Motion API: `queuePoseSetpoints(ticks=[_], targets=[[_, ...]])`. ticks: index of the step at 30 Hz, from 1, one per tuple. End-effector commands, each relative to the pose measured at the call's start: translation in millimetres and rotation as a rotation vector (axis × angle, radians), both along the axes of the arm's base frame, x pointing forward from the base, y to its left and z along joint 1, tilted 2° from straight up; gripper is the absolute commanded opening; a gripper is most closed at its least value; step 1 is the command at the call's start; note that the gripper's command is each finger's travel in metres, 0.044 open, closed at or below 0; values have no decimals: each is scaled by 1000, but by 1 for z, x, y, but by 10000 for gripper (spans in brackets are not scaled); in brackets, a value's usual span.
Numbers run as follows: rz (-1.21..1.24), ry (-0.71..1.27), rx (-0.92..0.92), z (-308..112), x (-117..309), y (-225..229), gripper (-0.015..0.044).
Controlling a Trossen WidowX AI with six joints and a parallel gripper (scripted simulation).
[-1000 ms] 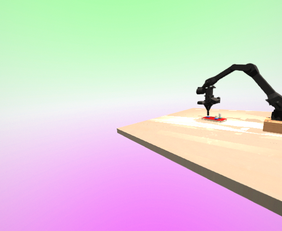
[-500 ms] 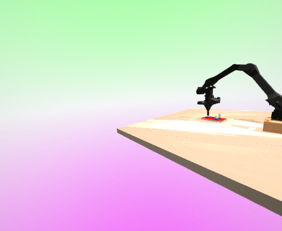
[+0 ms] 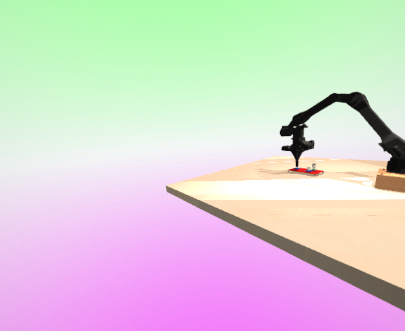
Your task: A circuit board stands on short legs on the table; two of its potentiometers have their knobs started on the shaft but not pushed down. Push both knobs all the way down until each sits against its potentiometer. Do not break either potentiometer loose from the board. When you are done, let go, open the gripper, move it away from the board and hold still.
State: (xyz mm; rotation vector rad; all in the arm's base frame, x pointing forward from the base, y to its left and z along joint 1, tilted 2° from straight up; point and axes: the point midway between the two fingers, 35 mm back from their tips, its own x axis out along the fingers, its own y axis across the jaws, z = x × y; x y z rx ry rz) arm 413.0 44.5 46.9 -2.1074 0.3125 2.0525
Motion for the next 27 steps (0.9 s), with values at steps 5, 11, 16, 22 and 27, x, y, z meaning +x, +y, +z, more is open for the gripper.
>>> queuePoseSetpoints(ticks=[5, 11, 16, 22, 27], targets=[[3, 4, -4, -8, 1, -1, 0], [3, 4, -4, -8, 1, -1, 0], [3, 4, -4, -10, 1, -1, 0], [3, 4, -4, -10, 1, -1, 0], [3, 4, -4, -10, 1, -1, 0]])
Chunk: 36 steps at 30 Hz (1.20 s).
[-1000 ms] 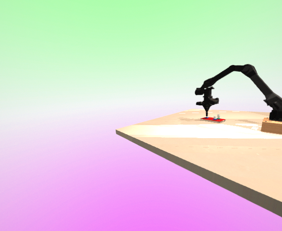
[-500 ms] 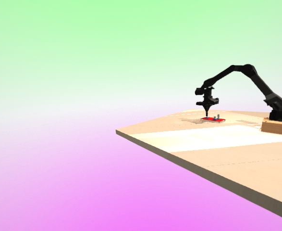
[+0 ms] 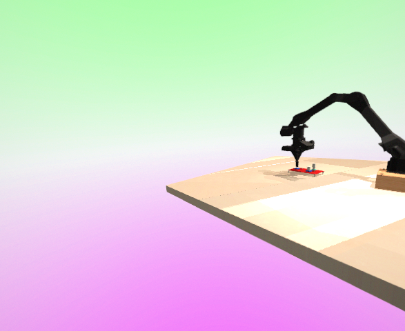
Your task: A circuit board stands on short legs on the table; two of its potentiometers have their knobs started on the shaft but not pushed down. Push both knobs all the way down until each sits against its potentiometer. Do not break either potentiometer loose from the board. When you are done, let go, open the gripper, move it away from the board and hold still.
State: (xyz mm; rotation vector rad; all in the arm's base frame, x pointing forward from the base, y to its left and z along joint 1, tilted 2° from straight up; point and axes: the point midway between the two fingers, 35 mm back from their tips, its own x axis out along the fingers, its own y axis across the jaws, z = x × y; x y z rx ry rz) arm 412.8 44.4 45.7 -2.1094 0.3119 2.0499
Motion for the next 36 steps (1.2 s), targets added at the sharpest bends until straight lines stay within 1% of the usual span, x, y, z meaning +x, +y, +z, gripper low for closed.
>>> queuePoseSetpoints(ticks=[1, 36], targets=[[3, 6, -4, -10, 1, -1, 0], [3, 6, -4, -15, 1, -1, 0]])
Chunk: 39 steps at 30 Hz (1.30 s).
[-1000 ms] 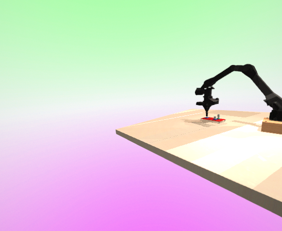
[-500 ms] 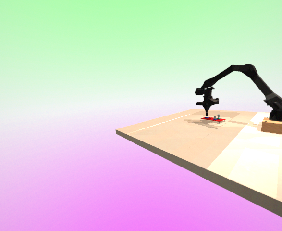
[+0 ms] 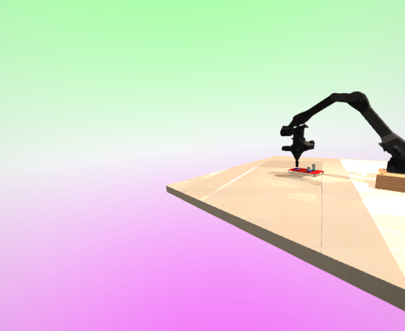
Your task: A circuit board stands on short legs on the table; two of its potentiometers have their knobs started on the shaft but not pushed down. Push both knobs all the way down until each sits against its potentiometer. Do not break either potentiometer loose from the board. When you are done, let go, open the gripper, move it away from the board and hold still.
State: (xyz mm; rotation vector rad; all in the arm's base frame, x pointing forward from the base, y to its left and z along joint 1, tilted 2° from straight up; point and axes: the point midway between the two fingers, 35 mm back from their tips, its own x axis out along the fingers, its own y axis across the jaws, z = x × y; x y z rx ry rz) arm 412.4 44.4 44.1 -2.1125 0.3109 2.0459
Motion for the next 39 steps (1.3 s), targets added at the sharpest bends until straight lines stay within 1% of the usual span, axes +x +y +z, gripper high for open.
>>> queuePoseSetpoints(ticks=[1, 39], targets=[[3, 10, -4, -13, 1, -1, 0], [3, 10, -4, -18, 2, -1, 0]])
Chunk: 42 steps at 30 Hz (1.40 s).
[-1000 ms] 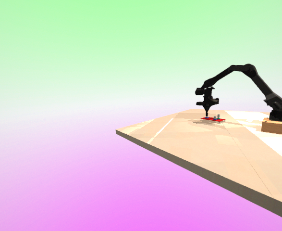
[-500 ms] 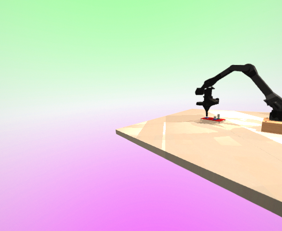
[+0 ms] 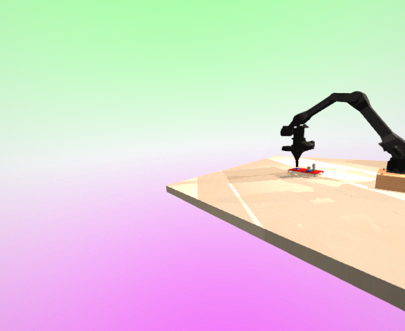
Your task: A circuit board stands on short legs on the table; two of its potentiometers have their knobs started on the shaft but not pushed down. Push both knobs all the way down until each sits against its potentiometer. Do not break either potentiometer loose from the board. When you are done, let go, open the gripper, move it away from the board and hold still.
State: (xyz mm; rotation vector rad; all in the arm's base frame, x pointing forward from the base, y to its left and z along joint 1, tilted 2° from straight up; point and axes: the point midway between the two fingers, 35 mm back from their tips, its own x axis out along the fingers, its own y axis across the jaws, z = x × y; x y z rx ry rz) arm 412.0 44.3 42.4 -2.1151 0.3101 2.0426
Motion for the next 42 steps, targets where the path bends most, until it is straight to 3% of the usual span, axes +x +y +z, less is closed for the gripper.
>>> queuePoseSetpoints(ticks=[1, 42], targets=[[3, 13, -5, -17, 2, -1, 0], [3, 13, -5, -21, 2, -1, 0]])
